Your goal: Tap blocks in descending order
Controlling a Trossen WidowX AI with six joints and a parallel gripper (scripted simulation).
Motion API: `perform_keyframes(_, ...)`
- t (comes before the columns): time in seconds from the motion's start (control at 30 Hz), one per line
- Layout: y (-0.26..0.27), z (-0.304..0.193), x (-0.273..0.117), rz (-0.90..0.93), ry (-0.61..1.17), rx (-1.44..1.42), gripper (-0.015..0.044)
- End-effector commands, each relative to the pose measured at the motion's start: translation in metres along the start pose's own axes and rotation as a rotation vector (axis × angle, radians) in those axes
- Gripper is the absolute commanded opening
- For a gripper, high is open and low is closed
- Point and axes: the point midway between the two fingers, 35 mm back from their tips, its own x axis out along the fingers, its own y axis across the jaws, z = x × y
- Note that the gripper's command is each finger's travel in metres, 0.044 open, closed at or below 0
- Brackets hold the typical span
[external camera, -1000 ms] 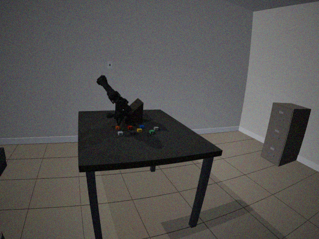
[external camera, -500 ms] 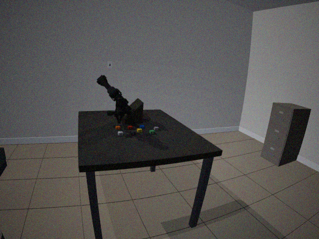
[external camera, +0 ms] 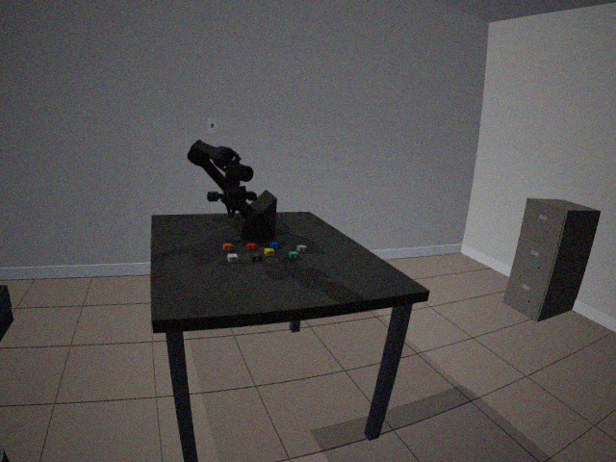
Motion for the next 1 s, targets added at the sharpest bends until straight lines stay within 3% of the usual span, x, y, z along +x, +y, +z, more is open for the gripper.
perform_keyframes(0.0,0.016,0.035,-0.003,0.001,0.01,-0.003,0.002)
perform_keyframes(0.3,0.072,0.128,0.005,0.003,0.006,0.0,0.002)
perform_keyframes(0.47,0.073,0.13,0.008,0.003,0.006,0.001,0.002)
perform_keyframes(0.67,0.073,0.13,0.083,0.0,0.005,0.001,0.002)
perform_keyframes(0.97,0.073,0.129,0.091,0.0,0.005,0.001,0.002)
